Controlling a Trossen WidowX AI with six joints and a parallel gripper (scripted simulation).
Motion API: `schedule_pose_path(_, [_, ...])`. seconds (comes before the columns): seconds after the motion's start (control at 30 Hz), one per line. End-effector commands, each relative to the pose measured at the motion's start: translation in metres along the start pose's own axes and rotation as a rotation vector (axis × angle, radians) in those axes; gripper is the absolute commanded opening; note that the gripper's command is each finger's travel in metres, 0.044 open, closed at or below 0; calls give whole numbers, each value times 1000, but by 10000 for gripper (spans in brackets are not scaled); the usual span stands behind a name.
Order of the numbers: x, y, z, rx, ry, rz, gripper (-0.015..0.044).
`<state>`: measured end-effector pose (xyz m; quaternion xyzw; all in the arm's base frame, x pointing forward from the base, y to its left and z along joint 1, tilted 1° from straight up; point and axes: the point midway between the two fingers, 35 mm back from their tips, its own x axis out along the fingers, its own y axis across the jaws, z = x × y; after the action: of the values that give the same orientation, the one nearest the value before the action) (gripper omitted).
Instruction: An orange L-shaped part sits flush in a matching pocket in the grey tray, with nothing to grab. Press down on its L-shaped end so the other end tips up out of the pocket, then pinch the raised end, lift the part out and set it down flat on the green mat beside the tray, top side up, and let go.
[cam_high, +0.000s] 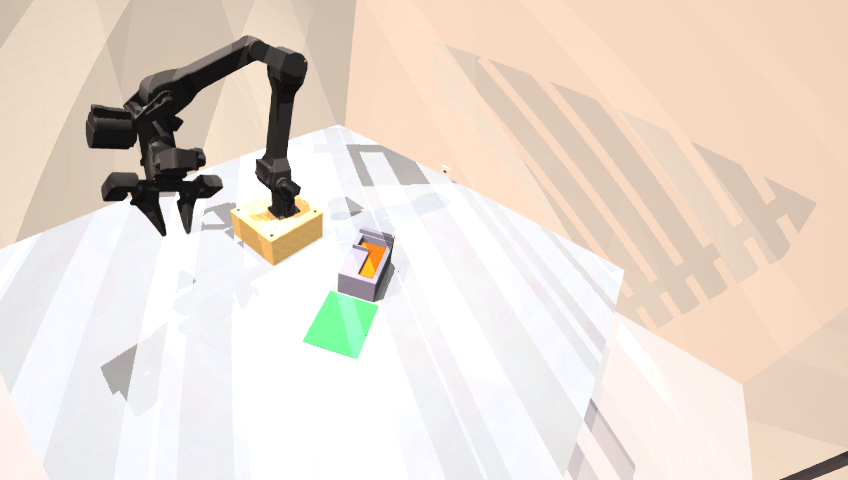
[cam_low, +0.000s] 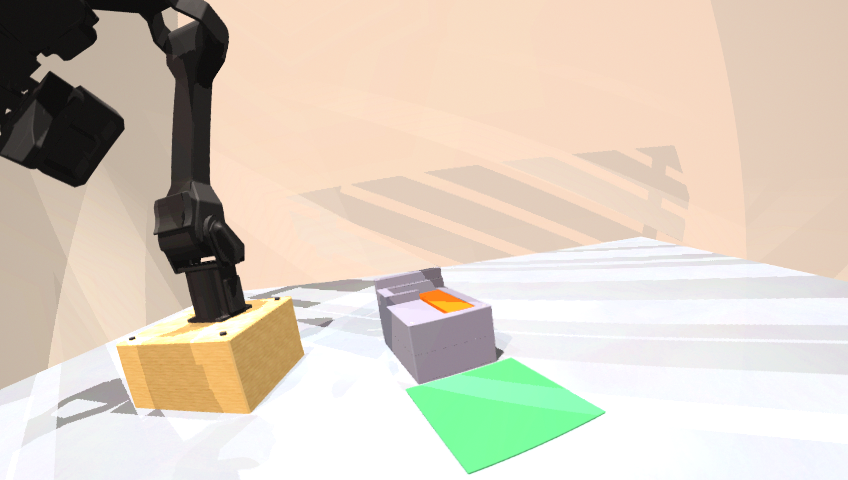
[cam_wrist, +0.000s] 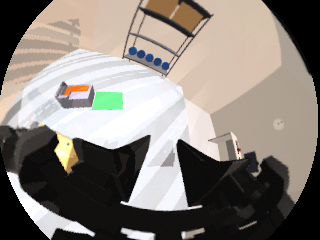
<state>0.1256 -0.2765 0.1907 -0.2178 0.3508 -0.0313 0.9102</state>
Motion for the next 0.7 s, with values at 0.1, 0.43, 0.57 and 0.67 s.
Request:
schedule_pose_path(0.1, [50, 46, 51, 15, 11, 232, 180])
schedule_pose_path(0.43, [97, 140, 114, 69, 179, 534, 180])
schedule_pose_path(0.57, [103, 183, 131, 39, 271, 612, 180])
schedule_pose_path(0.67, [104, 215, 142, 25, 344, 653, 180])
